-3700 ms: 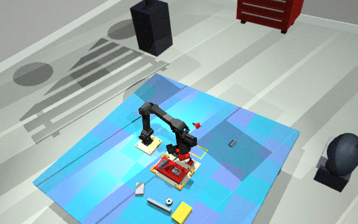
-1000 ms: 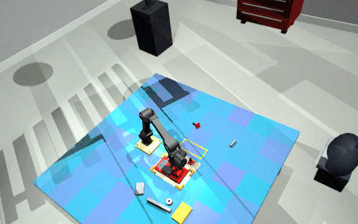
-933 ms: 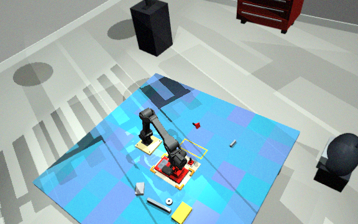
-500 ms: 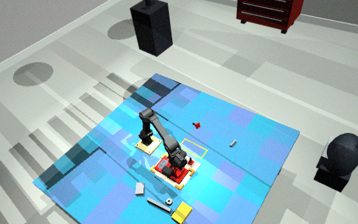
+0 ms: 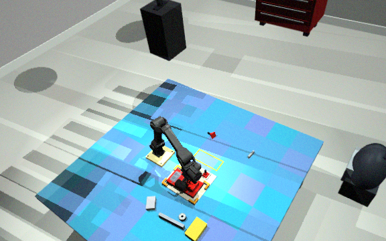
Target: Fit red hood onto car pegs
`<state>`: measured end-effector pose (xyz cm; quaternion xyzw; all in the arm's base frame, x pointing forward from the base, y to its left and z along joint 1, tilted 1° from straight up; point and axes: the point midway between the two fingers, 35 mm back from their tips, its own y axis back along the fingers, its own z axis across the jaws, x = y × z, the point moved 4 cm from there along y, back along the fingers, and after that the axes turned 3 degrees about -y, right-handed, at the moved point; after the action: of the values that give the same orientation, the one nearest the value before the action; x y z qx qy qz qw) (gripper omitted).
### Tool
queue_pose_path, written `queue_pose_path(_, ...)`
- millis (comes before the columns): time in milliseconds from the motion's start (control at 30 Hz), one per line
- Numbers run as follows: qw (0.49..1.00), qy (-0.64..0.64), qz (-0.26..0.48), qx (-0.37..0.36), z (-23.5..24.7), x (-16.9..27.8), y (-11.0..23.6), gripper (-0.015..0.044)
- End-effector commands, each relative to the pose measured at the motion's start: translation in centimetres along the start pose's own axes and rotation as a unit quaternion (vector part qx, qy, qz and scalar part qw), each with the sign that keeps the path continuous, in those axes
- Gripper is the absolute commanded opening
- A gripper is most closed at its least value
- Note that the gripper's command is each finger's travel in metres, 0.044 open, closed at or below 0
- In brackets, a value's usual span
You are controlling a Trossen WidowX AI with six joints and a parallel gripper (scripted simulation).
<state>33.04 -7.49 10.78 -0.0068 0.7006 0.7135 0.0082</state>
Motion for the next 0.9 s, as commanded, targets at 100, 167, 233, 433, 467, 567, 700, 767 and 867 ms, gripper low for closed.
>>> queue_pose_path(100, 1.0, 0.002, 0.0, -0.002, 0.01, -0.02, -0.39, 0.0)
queue_pose_path(167, 1.0, 0.002, 0.0, -0.002, 0.01, -0.02, -0.47, 0.0)
queue_pose_path(233, 1.0, 0.002, 0.0, -0.002, 0.01, -0.02, -0.55, 0.0)
queue_pose_path(433, 1.0, 0.002, 0.0, -0.002, 0.0, -0.02, -0.78, 0.0)
queue_pose_path(467, 1.0, 0.002, 0.0, -0.002, 0.0, -0.02, -0.82, 0.0)
queue_pose_path(567, 1.0, 0.002, 0.0, -0.002, 0.0, -0.02, -0.94, 0.0)
queue_pose_path(700, 1.0, 0.0, 0.0, -0.001, -0.02, -0.01, -0.79, 0.0)
queue_pose_path(767, 1.0, 0.0, 0.0, 0.0, -0.02, -0.01, -0.73, 0.0)
queue_pose_path(867, 1.0, 0.0, 0.0, 0.0, -0.02, -0.01, -0.79, 0.0079)
